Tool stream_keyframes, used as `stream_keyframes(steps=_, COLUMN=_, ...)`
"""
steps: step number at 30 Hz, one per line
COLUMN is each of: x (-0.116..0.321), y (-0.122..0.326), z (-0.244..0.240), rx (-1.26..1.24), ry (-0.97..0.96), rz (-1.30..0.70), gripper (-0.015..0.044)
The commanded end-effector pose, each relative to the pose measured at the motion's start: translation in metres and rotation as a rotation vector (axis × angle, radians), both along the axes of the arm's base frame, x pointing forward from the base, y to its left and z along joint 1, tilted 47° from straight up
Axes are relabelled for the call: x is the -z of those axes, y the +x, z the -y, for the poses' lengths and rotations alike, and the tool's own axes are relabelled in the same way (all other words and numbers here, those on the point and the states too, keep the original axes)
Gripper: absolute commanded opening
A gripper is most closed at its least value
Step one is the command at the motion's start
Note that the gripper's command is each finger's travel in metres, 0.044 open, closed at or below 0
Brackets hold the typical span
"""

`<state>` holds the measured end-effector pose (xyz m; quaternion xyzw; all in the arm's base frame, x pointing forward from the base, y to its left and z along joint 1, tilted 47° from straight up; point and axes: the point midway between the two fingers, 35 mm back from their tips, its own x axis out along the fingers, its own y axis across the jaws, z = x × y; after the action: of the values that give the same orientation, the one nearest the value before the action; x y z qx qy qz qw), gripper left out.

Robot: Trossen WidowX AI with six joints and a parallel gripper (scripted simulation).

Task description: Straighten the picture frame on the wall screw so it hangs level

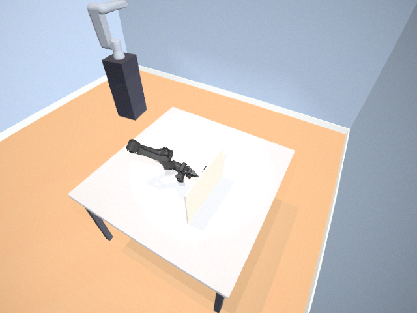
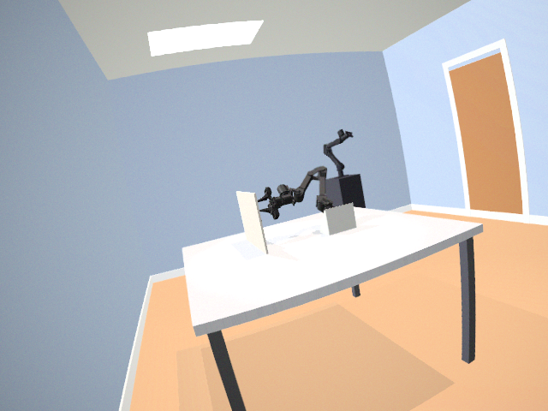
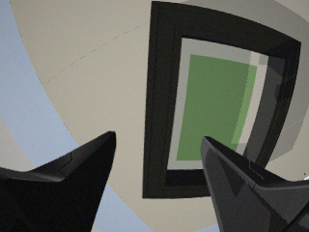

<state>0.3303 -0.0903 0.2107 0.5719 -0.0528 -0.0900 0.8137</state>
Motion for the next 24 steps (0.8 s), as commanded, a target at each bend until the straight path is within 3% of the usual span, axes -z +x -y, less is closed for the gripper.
stream_keyframes(steps=1, x=-0.001, y=0.005, z=0.002, rx=0.005, ry=0.000, rz=0.003, gripper=0.0260)
stream_keyframes(steps=24, x=0.000, y=0.036, z=0.008, rx=0.005, ry=0.000, rz=0.004, gripper=0.0260)
